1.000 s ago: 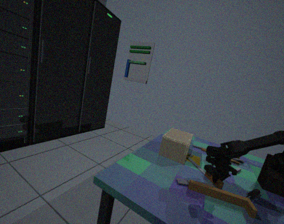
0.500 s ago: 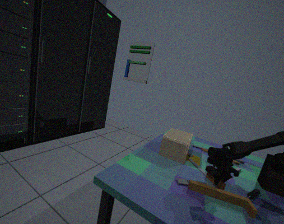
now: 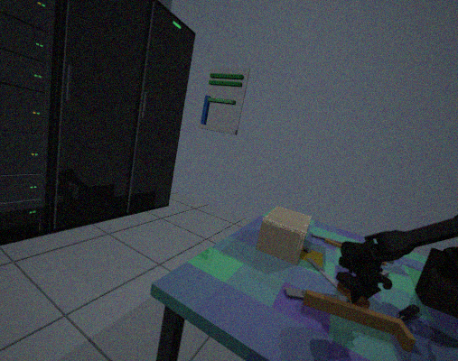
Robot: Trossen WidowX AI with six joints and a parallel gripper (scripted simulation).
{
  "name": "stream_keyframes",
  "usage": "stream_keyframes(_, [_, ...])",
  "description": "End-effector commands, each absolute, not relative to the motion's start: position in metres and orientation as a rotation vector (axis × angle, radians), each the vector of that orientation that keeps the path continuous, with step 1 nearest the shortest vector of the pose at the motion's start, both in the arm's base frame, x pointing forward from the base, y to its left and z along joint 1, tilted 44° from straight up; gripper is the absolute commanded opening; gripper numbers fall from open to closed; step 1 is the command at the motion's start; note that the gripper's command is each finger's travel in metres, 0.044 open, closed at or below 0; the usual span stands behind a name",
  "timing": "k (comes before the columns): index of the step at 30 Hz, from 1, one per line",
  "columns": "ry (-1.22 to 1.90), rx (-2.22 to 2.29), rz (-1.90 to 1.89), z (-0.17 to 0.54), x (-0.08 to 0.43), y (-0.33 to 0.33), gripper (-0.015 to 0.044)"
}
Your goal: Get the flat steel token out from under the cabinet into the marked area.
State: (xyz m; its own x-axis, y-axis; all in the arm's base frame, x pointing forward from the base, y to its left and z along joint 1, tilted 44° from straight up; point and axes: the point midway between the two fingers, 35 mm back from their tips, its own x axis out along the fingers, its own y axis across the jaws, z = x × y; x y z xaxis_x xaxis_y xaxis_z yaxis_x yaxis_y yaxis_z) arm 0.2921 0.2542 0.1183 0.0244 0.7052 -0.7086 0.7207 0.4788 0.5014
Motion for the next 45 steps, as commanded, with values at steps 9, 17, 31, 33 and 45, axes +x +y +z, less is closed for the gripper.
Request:
stream_keyframes(9, [1.687, 1.240, -0.015, 0.131, 0.279, 0.263, 0.0000])
stream_keyframes(17, [1.688, 1.241, -0.014, 0.138, 0.270, 0.270, 0.0000])
stream_keyframes(31, [1.688, 1.241, -0.014, 0.134, 0.264, 0.266, 0.0000])
stream_keyframes(33, [1.688, 1.241, -0.014, 0.133, 0.264, 0.265, 0.0000])
stream_keyframes(45, [1.689, 1.240, -0.015, 0.127, 0.258, 0.259, 0.0000])
